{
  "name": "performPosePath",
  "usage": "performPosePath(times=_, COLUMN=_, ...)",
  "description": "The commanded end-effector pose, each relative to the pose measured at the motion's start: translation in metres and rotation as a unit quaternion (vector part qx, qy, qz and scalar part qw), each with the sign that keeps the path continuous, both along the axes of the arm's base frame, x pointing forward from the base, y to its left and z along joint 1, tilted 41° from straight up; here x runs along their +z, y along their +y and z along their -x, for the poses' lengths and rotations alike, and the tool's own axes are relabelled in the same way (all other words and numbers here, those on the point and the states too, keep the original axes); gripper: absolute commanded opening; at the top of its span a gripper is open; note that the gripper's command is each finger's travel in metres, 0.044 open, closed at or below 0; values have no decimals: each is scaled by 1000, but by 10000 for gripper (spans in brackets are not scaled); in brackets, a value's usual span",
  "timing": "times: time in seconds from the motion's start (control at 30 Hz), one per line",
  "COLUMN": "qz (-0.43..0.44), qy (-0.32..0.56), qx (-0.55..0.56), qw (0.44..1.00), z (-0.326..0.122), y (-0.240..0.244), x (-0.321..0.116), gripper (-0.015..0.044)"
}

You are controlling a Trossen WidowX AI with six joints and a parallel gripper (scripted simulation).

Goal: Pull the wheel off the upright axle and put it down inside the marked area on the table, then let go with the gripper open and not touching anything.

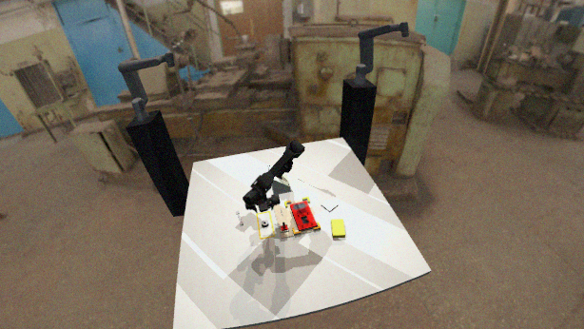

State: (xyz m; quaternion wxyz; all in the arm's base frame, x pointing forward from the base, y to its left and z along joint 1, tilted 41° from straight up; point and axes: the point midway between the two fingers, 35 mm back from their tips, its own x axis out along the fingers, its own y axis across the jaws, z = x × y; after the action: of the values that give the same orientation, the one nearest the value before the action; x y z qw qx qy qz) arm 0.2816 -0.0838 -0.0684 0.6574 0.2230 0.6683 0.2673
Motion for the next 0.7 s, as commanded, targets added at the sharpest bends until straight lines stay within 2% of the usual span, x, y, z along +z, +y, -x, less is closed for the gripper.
performPosePath(times=0.0, qz=3, qy=0, qx=1, qw=1000, z=37, y=-6, x=27, gripper=440)
performPosePath(times=0.1, qz=2, qy=2, qx=3, qw=1000, z=52, y=-6, x=37, gripper=440)
performPosePath(times=0.67, qz=2, qy=2, qx=3, qw=1000, z=52, y=-6, x=37, gripper=440)
